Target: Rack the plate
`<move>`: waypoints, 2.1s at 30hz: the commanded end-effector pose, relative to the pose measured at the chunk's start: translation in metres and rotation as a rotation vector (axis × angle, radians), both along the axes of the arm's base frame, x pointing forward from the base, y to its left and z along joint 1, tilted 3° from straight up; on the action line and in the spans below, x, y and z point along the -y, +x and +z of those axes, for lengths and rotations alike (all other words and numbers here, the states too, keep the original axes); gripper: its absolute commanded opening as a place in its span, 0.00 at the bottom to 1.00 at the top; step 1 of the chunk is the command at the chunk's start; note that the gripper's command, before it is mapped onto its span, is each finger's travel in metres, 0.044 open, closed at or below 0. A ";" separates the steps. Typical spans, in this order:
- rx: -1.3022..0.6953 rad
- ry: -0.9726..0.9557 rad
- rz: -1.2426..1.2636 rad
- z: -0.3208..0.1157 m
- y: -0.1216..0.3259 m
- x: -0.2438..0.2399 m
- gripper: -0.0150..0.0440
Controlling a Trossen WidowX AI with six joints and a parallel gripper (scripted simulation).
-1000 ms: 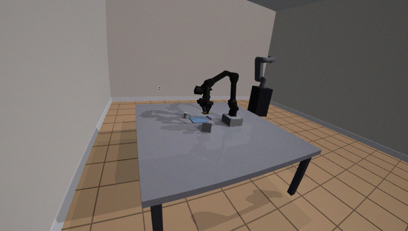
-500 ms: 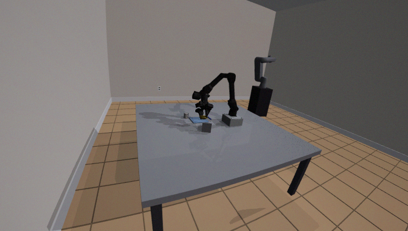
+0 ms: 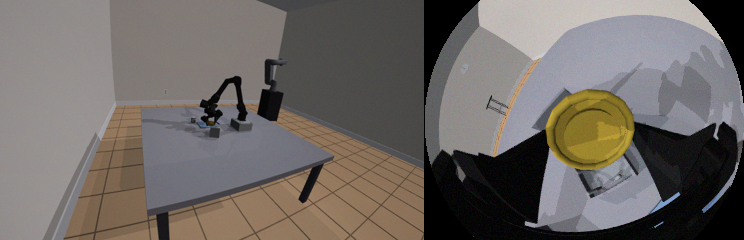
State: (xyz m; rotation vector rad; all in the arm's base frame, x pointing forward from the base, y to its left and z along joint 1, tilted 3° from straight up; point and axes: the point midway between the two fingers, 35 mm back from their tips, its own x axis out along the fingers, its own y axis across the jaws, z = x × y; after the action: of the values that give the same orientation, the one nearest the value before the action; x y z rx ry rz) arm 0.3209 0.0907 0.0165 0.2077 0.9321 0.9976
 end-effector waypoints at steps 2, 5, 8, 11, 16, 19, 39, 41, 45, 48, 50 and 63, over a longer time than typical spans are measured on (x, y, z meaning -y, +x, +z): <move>0.128 0.078 0.049 -0.004 -0.005 0.003 0.25; 0.201 0.114 0.072 -0.006 -0.008 0.005 0.25; 0.284 0.143 0.095 -0.006 -0.012 0.007 0.25; 0.373 0.168 0.117 -0.006 -0.016 0.009 0.25; 0.507 0.207 0.145 -0.005 -0.023 0.012 0.25; 0.577 0.235 0.159 -0.004 -0.027 0.012 0.25; 0.807 0.333 0.189 0.007 -0.041 0.016 0.25; 0.807 0.333 0.189 0.007 -0.041 0.016 0.25; 0.805 0.330 0.189 0.001 -0.041 0.016 0.25; 0.802 0.328 0.189 -0.007 -0.041 0.015 0.25; 0.801 0.326 0.189 -0.012 -0.041 0.014 0.25; 0.800 0.328 0.189 -0.043 -0.043 0.013 0.25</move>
State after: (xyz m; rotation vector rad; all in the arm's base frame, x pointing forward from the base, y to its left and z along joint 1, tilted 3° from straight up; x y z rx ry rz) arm 0.2781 0.0776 -0.0153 -0.0159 0.0575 1.2664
